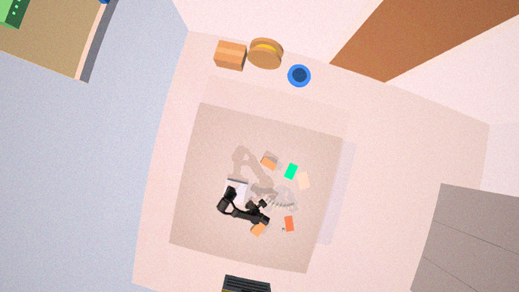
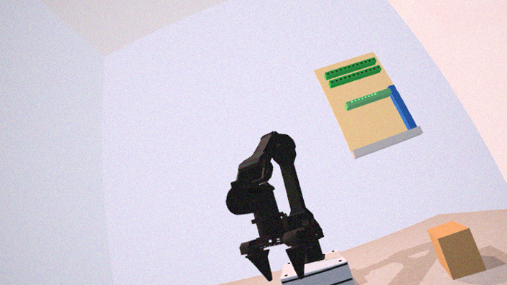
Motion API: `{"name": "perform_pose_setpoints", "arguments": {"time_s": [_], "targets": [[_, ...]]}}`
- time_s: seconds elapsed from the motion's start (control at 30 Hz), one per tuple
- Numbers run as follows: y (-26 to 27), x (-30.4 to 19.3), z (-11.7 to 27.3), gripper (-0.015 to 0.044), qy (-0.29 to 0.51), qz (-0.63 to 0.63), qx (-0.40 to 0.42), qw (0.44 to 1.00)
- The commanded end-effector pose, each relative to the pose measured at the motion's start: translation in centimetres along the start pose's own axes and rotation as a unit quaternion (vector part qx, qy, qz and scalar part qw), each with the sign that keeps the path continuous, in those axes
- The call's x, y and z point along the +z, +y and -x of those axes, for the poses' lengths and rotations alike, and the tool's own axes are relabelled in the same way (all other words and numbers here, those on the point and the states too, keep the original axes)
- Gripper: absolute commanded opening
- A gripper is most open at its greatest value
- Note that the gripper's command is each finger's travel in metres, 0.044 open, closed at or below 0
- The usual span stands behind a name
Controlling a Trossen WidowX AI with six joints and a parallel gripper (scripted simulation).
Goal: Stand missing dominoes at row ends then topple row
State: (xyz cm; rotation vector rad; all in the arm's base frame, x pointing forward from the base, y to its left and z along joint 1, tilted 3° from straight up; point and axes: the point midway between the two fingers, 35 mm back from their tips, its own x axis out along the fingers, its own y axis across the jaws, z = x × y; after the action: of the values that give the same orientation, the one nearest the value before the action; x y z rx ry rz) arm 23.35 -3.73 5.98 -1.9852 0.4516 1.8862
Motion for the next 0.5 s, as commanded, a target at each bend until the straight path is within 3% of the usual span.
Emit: {"name": "perform_pose_setpoints", "arguments": {"time_s": [0.0,0.37,0.47], "targets": [[1.0,0.8,-0.6,0.0440,0.006,0.141,0.001,0.990],[0.9,0.5,-0.7,0.0440,0.006,0.142,0.000,0.990],[0.8,0.3,-3.0,0.0440,0.006,0.143,-0.001,0.990]]}}
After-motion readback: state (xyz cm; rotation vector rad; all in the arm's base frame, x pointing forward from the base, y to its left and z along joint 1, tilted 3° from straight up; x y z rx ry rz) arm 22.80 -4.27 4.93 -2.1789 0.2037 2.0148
